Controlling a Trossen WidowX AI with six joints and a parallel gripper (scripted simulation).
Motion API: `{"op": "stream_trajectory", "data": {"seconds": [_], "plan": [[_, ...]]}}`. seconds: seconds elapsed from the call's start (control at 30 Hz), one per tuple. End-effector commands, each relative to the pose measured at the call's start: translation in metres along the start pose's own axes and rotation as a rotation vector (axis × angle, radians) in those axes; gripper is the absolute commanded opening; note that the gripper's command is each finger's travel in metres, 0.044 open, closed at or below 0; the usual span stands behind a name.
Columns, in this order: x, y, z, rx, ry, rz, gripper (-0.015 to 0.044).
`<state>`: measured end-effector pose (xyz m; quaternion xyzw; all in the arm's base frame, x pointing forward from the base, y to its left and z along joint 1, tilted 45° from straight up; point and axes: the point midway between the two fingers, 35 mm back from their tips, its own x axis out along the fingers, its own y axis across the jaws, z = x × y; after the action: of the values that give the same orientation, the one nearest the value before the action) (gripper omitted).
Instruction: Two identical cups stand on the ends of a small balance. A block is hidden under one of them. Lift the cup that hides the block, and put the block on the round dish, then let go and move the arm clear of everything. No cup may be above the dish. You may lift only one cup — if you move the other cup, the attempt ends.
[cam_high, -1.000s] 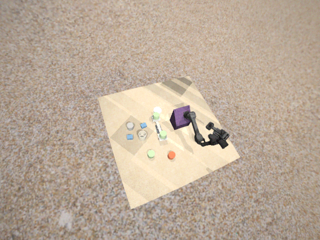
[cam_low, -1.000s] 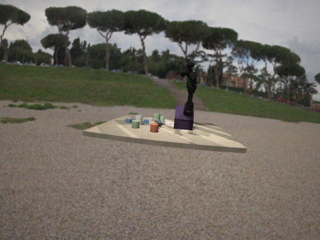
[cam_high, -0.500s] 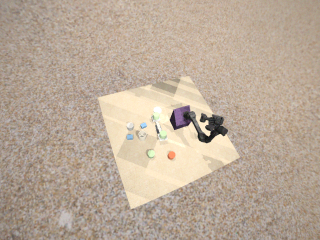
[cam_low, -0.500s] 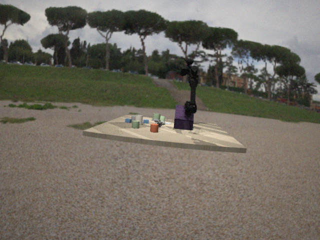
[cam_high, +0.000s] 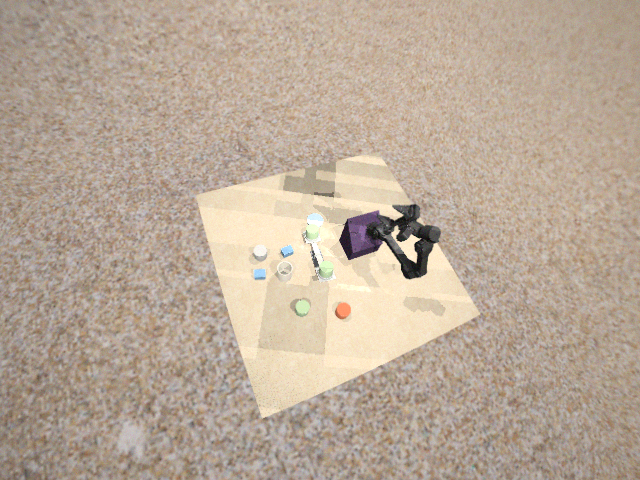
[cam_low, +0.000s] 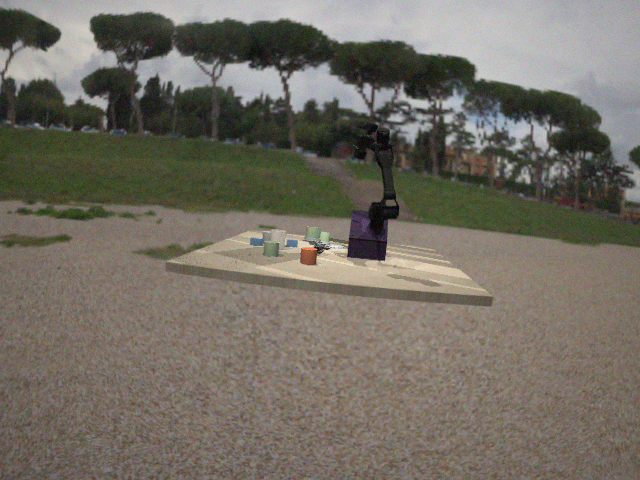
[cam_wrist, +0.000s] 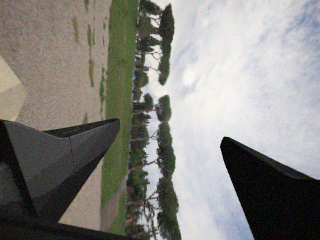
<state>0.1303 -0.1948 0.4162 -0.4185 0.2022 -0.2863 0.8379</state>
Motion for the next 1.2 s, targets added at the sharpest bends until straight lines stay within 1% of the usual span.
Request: {"op": "stream_trajectory", "data": {"seconds": [0.0,0.3,0.57,0.87,1.17], "plan": [[0.014,0.021,-0.012,0.083,-0.005,0.084,0.044],[0.041,0.08,-0.042,0.302,0.01,0.298,0.044],[0.054,0.137,-0.061,0.491,0.048,0.486,0.044],[0.055,0.202,-0.078,0.692,0.124,0.691,0.044],[0.043,0.266,-0.085,0.899,0.215,0.902,0.044]]}}
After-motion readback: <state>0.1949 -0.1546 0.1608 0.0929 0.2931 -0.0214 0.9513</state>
